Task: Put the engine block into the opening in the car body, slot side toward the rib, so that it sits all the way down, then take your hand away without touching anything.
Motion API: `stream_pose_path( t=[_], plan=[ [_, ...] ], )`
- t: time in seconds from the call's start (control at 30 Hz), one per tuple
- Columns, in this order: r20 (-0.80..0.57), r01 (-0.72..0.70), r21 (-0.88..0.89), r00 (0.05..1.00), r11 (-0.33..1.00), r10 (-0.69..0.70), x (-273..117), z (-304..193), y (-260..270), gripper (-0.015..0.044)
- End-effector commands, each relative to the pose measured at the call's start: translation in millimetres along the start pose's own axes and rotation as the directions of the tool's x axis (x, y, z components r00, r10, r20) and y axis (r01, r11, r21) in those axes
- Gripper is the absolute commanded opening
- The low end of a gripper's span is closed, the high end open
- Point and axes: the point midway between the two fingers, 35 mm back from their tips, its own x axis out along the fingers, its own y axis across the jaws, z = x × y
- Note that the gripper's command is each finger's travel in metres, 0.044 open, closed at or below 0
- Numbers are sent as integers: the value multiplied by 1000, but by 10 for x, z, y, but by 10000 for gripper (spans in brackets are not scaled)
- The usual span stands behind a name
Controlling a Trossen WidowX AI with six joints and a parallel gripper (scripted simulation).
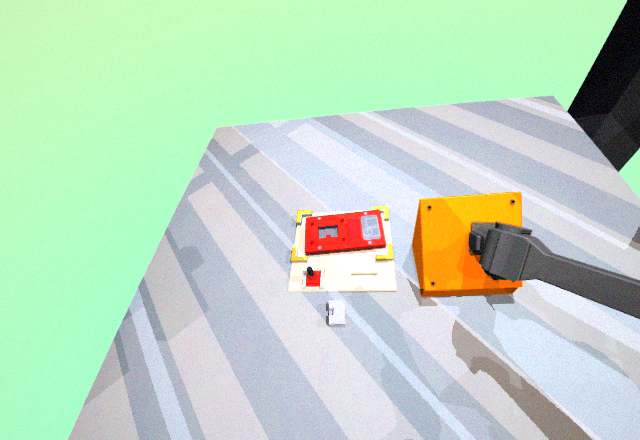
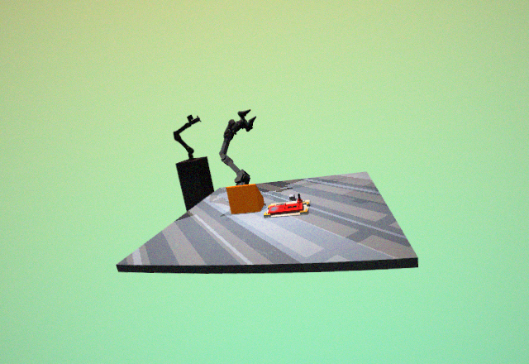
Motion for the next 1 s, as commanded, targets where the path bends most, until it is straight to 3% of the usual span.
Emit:
stream_pose_path(
  t=[0.0, 0.43, 0.97],
  plan=[
    [5, -110, 43, 994, 993, 110, 331, -36, 337, 440],
    [52, -369, 194, 929, 909, 366, 956, -54, 1235, 440],
    [132, -657, 340, 741, 672, 658, 1342, -20, 2496, 440]
  ],
)
